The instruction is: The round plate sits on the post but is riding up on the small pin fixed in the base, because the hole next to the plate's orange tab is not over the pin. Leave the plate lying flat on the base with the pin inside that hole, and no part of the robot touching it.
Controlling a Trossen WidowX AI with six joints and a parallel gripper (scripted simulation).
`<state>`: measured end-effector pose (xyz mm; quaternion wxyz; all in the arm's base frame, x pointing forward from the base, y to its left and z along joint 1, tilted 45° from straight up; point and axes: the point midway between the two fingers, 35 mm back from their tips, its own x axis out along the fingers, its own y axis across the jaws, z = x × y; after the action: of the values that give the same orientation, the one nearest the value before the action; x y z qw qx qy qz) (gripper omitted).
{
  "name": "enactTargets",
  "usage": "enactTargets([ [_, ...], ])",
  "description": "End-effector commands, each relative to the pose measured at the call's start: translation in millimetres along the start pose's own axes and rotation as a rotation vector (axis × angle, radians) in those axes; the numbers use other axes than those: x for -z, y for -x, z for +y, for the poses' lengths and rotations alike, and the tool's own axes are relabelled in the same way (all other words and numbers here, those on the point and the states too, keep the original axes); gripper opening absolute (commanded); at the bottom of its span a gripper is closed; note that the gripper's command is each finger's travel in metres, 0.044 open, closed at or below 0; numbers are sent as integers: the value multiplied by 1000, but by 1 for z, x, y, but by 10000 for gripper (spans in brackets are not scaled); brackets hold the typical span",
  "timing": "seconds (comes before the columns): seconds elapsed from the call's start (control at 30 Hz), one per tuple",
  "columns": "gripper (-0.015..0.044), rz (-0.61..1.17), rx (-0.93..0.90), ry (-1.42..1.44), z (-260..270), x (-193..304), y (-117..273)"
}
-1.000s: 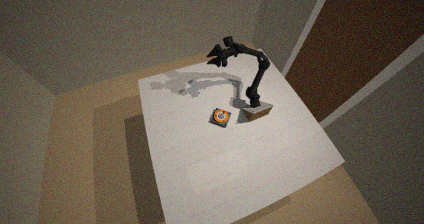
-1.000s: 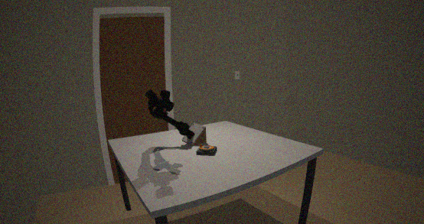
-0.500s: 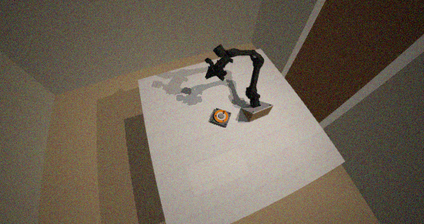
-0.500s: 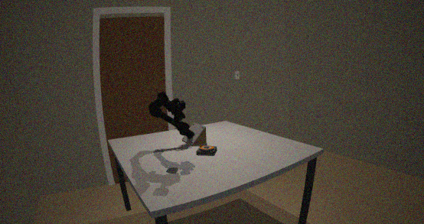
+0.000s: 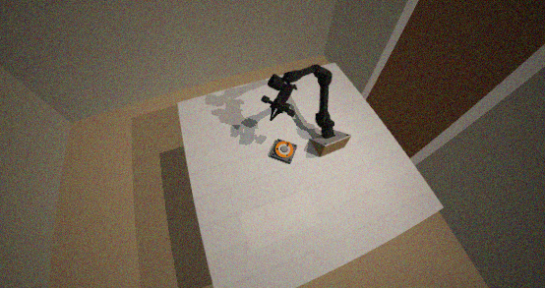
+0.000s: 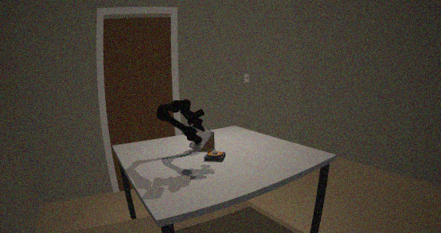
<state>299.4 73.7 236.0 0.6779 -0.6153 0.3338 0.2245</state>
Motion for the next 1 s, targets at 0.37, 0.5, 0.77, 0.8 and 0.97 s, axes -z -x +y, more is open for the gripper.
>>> enactTargets([
  [0.37, 0, 605, -156, -694, 116, 22, -62],
  [0.5, 0, 709, -100, -787, 131, 28, -64],
  [0.77, 0, 872, 56, -931, 153, 38, -66],
  [0.8, 0, 872, 56, -931, 154, 37, -66],
  [0.97, 0, 872, 56, -931, 154, 37, -66],
])
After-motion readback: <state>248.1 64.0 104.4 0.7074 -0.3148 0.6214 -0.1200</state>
